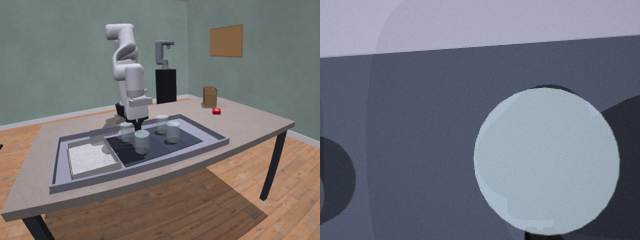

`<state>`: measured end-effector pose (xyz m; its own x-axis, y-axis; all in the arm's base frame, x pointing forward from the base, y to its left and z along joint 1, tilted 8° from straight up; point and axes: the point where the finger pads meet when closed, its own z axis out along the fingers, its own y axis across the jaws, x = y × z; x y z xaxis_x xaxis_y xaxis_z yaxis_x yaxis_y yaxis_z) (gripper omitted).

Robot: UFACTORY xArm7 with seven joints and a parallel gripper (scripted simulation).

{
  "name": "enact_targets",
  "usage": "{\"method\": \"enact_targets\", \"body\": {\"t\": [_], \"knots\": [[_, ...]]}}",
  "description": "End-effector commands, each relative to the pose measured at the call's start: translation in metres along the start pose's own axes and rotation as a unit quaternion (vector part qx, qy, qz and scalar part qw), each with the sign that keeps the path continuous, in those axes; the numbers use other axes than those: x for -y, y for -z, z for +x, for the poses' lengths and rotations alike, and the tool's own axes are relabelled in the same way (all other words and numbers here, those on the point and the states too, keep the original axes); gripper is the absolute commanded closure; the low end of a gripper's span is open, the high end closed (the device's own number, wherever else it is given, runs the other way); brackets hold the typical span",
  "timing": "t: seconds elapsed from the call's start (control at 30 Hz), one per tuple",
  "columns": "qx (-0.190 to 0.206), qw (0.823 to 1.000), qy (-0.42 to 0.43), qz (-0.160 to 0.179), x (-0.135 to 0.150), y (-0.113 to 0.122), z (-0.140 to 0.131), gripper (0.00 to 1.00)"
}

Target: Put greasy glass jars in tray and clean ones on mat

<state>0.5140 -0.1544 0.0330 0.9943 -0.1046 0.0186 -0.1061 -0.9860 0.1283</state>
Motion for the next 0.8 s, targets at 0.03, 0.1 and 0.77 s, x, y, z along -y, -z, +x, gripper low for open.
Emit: {"method": "enact_targets", "body": {"t": [0.03,0.1,0.77], "knots": [[-0.003,1.000,0.000,0.000,0.000,0.002,0.000,1.00],[-0.003,1.000,0.000,0.000,0.000,0.002,0.000,1.00],[-0.003,1.000,0.000,0.000,0.000,-0.005,-0.025,1.00]]}}
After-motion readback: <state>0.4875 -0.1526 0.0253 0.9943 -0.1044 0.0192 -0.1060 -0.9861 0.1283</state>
